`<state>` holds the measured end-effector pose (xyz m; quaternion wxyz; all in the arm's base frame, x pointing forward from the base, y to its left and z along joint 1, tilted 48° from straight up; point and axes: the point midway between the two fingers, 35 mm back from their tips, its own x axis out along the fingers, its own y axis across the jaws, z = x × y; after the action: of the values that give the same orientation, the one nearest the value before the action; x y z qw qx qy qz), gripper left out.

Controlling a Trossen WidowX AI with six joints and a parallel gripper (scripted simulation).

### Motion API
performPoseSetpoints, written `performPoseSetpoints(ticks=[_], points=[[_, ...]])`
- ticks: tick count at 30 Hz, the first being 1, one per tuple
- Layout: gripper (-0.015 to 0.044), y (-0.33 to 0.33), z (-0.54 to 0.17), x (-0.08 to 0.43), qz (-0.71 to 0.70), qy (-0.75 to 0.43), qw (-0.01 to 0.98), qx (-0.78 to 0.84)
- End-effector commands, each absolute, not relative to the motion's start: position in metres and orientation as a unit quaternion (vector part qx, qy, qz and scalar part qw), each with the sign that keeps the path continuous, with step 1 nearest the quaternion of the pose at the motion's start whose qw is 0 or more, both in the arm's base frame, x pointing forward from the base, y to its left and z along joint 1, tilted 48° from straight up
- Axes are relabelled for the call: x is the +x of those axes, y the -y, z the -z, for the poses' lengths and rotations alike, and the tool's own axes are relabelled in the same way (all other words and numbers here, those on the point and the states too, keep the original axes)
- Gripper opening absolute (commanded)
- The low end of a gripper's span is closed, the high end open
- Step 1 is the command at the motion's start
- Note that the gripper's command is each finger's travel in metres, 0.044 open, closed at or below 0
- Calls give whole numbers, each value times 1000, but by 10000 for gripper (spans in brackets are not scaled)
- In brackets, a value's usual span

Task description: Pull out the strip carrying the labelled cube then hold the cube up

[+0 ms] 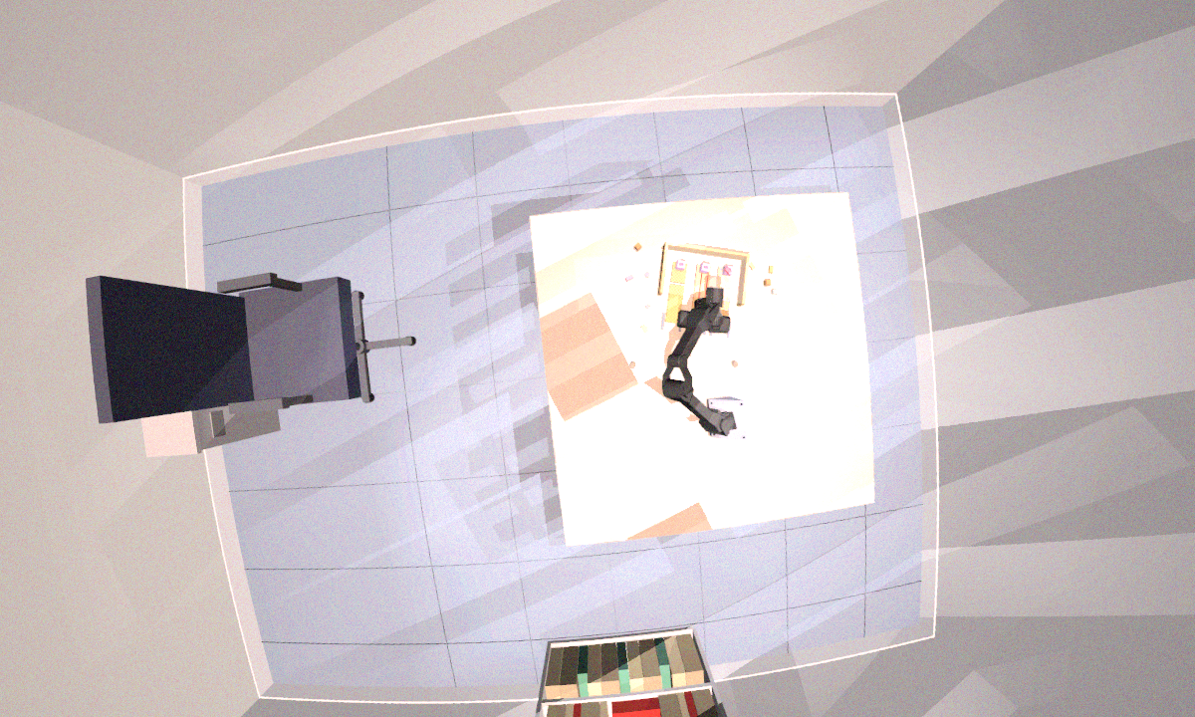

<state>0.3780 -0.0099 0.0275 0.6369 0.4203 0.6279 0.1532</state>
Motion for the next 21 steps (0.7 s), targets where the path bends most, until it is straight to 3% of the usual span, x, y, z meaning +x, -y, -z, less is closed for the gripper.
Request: performPoseSetpoints(ticks=[1, 21], points=[[0, 9, -28, 378, -153, -627, 636, 423], [0, 8, -26, 378, -153, -627, 636, 423]])
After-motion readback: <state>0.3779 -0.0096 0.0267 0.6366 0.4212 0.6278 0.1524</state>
